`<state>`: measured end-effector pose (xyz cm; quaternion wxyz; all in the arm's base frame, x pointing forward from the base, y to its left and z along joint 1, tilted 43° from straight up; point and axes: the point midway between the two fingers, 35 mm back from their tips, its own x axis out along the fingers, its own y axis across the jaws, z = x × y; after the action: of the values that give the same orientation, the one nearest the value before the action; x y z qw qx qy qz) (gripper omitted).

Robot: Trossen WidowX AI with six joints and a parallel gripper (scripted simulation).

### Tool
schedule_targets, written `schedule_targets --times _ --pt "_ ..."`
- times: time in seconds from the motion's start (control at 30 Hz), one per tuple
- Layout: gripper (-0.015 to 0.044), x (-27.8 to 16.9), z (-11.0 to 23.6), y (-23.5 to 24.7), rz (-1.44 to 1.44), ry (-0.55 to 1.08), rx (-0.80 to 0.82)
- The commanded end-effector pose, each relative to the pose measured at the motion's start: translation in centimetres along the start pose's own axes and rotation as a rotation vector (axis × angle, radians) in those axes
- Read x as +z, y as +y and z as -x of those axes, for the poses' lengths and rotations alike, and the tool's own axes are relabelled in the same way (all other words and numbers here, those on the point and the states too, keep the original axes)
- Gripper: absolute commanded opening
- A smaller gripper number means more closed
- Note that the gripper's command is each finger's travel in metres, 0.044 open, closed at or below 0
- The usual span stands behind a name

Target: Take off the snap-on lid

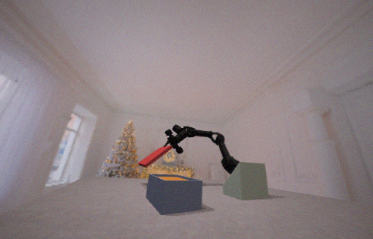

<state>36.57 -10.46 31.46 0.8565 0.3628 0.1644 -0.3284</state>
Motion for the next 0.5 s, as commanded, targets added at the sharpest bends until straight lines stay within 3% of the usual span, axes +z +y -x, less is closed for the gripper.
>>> schedule_targets --times 0.0,0.47 --pt "0.0 0.8 0.2 0.3 0.002 0.004 0.015" --pt "0.0 1.8 0.1 -0.2 0.003 0.003 0.015"
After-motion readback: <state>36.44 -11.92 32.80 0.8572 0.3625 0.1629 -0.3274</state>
